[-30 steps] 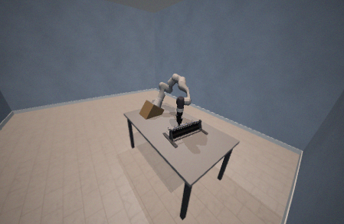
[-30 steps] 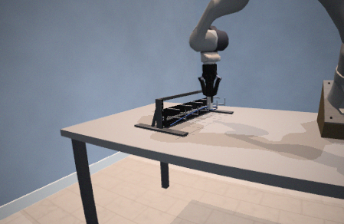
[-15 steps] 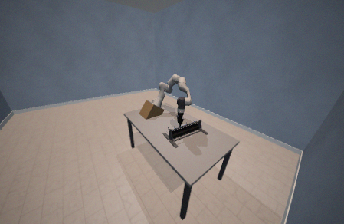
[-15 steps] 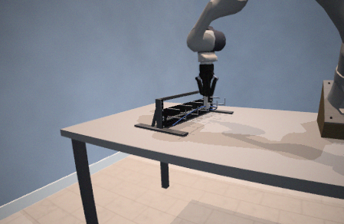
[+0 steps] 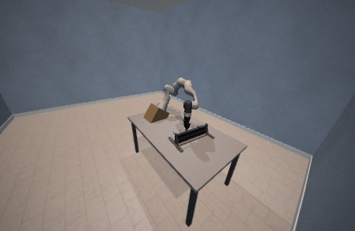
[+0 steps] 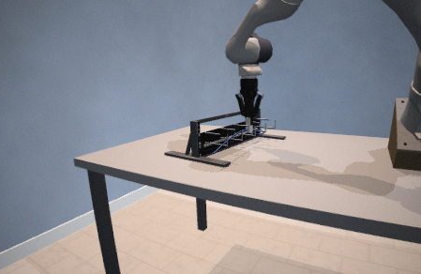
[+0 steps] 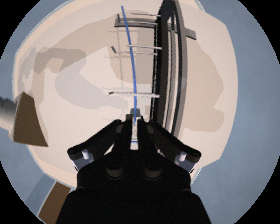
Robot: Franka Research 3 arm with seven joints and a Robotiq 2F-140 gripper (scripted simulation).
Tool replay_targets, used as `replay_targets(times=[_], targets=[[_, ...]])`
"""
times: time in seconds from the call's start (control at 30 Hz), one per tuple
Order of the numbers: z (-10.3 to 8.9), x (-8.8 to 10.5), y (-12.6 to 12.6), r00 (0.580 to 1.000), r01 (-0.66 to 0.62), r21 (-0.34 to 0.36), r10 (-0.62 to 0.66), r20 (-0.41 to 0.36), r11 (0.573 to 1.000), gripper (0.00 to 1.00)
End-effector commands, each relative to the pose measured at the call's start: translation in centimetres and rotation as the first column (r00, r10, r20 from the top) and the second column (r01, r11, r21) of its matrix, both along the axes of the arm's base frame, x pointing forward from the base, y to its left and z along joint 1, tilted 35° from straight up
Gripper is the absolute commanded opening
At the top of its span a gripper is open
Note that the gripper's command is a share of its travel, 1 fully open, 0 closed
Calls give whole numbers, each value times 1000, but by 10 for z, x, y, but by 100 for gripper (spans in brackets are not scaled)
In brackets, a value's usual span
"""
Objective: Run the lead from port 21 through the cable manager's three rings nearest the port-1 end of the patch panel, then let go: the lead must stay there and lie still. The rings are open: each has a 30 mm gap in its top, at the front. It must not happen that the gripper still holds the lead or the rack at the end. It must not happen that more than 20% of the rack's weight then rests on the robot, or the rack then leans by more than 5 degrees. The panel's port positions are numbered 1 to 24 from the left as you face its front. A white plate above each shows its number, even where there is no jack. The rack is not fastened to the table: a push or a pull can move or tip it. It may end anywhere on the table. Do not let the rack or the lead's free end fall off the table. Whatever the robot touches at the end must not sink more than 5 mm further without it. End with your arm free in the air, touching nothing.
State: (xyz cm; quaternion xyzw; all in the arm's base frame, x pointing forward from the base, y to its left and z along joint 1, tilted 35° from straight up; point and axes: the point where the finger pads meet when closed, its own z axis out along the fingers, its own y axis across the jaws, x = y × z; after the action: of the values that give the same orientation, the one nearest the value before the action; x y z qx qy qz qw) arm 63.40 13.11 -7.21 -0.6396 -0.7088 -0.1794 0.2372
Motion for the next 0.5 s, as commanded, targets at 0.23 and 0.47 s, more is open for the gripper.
replay_targets(times=[0.23,0.47], targets=[[-1,2,0,1000,8,-3,-8,-14,1000,0],[-1,2,0,1000,8,-3,-8,-14,1000,0]])
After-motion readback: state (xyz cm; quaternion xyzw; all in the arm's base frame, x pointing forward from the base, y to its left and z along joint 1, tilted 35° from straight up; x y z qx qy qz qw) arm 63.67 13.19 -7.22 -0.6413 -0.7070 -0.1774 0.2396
